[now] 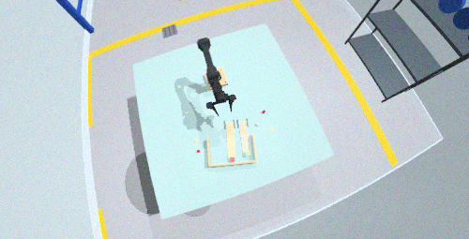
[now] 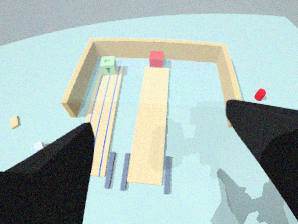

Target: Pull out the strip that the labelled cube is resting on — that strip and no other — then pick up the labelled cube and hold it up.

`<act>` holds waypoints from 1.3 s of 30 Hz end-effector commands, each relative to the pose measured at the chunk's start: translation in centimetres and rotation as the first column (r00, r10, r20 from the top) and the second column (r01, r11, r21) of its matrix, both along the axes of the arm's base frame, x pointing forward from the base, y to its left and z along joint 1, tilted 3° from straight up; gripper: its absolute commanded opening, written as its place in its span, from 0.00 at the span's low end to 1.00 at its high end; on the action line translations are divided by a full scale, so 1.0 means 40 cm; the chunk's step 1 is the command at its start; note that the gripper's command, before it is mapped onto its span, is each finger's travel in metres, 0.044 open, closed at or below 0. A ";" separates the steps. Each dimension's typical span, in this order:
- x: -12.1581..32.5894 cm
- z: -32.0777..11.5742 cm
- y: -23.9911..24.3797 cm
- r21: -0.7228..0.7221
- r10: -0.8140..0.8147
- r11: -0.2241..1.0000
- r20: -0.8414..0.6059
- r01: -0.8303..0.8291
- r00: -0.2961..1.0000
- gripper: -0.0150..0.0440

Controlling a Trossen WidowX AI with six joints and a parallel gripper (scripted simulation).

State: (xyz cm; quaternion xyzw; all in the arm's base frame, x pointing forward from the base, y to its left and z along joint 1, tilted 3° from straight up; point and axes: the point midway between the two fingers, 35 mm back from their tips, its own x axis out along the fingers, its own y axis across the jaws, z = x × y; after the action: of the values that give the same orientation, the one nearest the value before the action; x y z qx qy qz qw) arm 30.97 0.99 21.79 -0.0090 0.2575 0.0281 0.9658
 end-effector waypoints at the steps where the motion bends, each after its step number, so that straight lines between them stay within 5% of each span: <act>1: -0.023 -0.019 -0.014 0.012 -0.041 0.999 -0.022 0.041 0.999 0.93; 17: -0.023 -0.019 -0.014 0.012 -0.041 0.999 -0.022 0.041 0.999 0.93; 32: 0.156 -0.107 0.142 0.091 -0.040 0.990 -0.543 0.106 0.839 0.26; 39: 0.212 -0.205 0.236 0.038 -0.081 0.986 -0.750 0.165 0.656 0.25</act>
State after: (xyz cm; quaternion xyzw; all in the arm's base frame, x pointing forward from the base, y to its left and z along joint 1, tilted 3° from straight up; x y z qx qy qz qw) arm 38.87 8.94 15.73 0.0724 0.5820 -0.0053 0.8099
